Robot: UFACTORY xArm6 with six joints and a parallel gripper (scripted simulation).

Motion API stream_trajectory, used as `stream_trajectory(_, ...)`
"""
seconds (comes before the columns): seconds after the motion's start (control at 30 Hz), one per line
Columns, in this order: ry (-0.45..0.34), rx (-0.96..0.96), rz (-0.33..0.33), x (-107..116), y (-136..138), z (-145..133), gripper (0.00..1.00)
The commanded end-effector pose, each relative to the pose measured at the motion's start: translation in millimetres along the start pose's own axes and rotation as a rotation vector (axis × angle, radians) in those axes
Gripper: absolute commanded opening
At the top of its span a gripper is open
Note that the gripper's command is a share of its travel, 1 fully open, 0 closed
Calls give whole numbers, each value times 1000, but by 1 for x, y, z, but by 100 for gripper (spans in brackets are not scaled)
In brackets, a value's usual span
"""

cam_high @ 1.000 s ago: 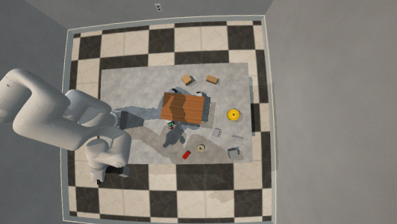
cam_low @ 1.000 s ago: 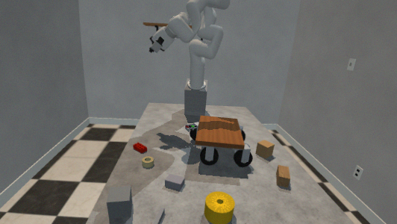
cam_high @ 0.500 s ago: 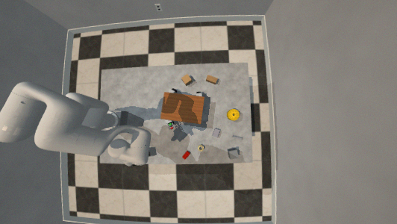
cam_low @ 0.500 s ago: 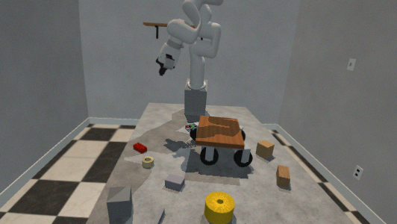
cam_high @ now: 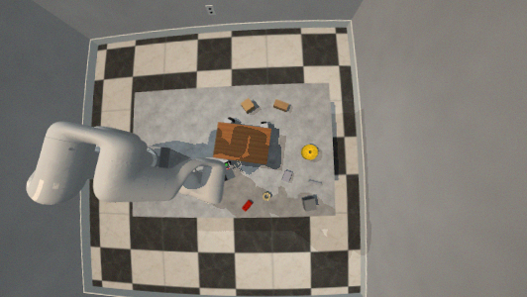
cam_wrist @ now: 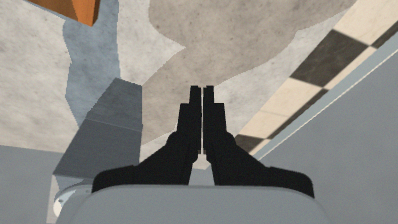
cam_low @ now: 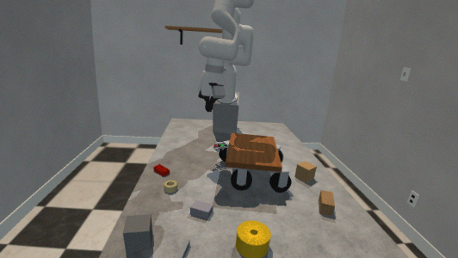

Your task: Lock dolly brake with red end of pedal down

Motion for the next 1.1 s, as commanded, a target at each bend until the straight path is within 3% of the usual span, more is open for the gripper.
stream_trajectory(0.0, 70, 22, 34, -22, -3, 38, 0)
stream_trajectory(0.13, 92, 27, 41, -27, -6, 51, 0)
stream_trajectory(0.63, 81, 61, 21, -28, -3, 46, 0)
stream_trajectory(0.83, 44, 188, -50, -33, 11, 30, 0)
stream_trajectory(1.07, -23, 490, -195, -38, 44, 5, 0)
Point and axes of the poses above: the point where the finger pads meet when closed, its own x axis back along the fingers, its own y axis across the jaws, z = x × y, the point moved 9 cm from there along x, back along the fingers, and after that the axes turned 14 degrees about x, right-handed, at the moved point
